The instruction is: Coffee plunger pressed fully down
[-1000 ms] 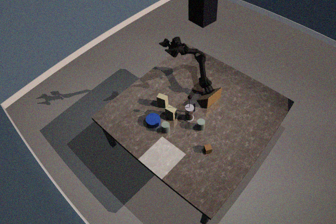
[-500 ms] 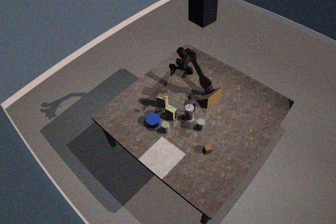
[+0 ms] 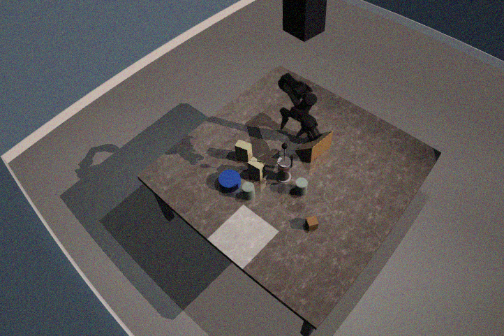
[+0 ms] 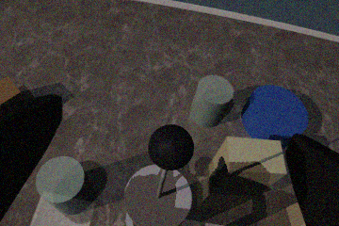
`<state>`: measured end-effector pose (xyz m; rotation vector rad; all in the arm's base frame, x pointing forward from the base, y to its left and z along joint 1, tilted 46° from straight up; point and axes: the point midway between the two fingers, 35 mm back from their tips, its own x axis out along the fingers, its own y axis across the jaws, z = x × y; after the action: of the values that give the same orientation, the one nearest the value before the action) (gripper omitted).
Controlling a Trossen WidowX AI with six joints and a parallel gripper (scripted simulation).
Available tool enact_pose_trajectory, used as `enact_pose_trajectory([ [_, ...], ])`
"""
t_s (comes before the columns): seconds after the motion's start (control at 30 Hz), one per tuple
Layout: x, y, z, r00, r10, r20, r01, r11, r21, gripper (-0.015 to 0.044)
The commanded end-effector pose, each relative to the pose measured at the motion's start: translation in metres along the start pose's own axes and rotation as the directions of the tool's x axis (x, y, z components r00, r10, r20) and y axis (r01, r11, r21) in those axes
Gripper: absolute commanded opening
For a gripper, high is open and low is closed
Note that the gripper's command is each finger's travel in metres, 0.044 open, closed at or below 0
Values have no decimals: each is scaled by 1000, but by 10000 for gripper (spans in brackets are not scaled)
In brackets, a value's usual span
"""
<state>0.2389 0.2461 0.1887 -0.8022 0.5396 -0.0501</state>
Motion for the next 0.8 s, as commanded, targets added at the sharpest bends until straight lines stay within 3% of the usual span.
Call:
enact_pose_trajectory([
  [0.0,7,-2,-15,1000,-30,7,30,1000,6,440],
  [0.17,23,-2,-44,1000,-17,8,17,1000,-2,440],
  [0.77,44,-1,-45,1000,-12,6,12,1000,-3,440],
])
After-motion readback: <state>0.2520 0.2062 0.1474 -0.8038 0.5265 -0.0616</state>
